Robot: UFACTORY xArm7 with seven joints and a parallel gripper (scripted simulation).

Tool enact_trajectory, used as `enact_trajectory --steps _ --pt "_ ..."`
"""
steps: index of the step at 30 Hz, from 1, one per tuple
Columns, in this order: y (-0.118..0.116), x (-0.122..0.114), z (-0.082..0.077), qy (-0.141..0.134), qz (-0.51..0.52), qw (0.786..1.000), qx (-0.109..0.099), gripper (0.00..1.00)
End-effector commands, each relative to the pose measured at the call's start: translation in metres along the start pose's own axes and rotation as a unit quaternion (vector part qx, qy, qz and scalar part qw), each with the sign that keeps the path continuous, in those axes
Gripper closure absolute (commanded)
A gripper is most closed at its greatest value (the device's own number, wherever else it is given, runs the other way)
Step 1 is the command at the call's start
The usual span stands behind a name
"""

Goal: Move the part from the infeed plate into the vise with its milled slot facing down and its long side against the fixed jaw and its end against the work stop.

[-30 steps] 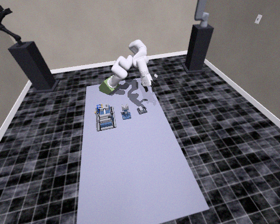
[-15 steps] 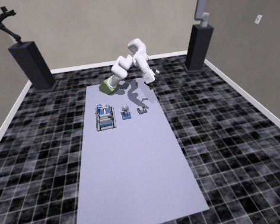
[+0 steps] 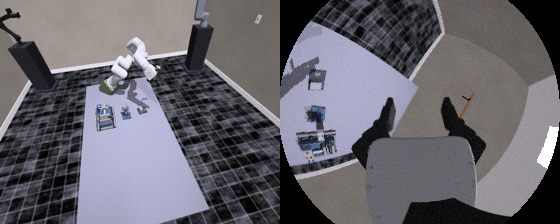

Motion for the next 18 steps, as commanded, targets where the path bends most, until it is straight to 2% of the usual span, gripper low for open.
enact_trajectory --steps 1,3,5,12,18 --pt "0.019 -0.009 -0.007 -0.009 -0.002 0.999 -0.042 0.11" --pt "0.027 -0.014 -0.011 -0.014 -0.001 0.998 -0.060 0.11" --pt "0.027 -0.014 -0.011 -0.014 -0.001 0.998 -0.060 0.11" --pt "0.048 -0.033 -0.024 -0.036 0.013 0.992 -0.120 0.11" --pt "0.059 -0.053 -0.036 -0.058 0.035 0.985 -0.162 0.11"
Point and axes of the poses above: the point where the finger pads meet when closed, its own z axis out along the fingers, its own y axis across the jaws, x = y × z, the point moved 2 cm from there along -z, back along the fingers, and after that the axes turned 8 degrees about -z, right-handed, at the moved point
